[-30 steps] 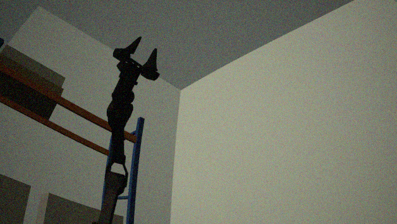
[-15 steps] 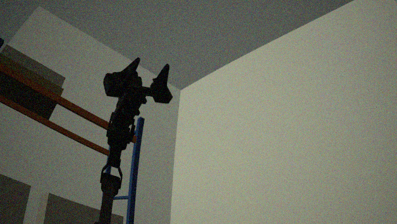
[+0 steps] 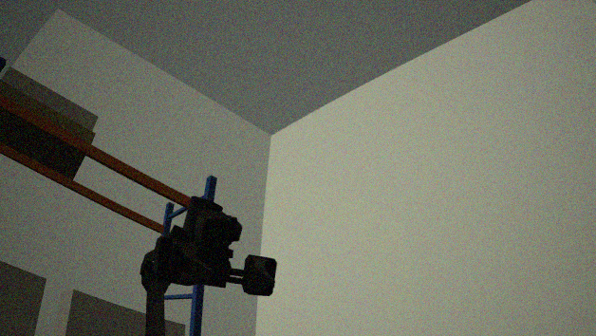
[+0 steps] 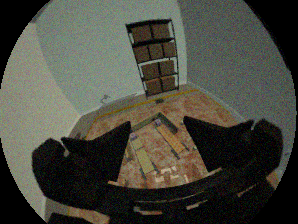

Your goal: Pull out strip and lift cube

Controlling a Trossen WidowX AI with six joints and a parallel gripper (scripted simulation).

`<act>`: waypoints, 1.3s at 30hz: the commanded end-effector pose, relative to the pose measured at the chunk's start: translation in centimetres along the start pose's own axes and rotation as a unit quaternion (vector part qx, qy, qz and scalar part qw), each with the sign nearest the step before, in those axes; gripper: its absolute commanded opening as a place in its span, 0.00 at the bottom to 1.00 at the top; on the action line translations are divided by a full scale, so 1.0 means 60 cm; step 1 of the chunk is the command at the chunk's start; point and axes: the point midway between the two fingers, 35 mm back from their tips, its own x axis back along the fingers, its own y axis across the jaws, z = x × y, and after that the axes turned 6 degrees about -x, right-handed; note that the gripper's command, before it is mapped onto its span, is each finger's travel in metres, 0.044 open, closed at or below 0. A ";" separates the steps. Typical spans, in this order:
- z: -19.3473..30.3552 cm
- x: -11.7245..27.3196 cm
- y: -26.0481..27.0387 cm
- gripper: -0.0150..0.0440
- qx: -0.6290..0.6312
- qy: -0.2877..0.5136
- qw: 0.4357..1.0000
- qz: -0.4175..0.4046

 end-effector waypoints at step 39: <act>0.158 -0.104 -0.064 0.40 0.167 0.331 0.928 0.037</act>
